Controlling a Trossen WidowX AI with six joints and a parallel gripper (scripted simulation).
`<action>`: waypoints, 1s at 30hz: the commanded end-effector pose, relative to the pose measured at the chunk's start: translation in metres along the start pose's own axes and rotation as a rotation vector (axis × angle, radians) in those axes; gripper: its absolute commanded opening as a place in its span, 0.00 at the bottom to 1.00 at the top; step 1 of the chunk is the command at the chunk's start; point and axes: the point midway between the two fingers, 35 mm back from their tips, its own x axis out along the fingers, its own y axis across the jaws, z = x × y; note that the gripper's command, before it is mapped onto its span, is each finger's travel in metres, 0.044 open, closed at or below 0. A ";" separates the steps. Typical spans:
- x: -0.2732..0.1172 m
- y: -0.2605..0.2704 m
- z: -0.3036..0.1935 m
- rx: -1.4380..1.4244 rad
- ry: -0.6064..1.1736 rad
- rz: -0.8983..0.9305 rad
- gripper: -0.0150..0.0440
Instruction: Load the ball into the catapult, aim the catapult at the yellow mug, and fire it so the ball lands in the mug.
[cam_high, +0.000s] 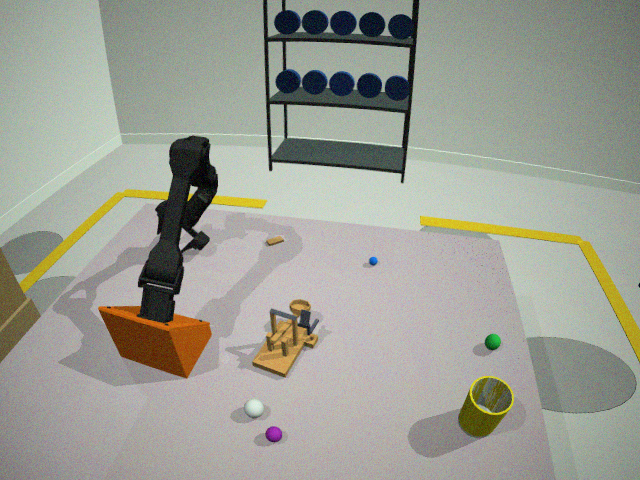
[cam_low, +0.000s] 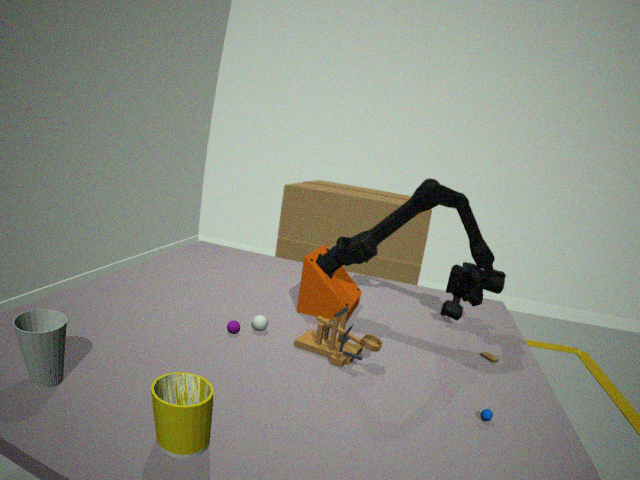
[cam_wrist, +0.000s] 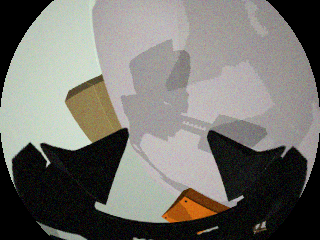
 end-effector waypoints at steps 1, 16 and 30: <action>-0.014 -0.010 0.009 0.041 -0.049 -0.014 1.00; -0.074 -0.076 0.029 0.283 -0.252 -0.132 1.00; -0.114 -0.148 0.006 0.510 -0.344 -0.254 1.00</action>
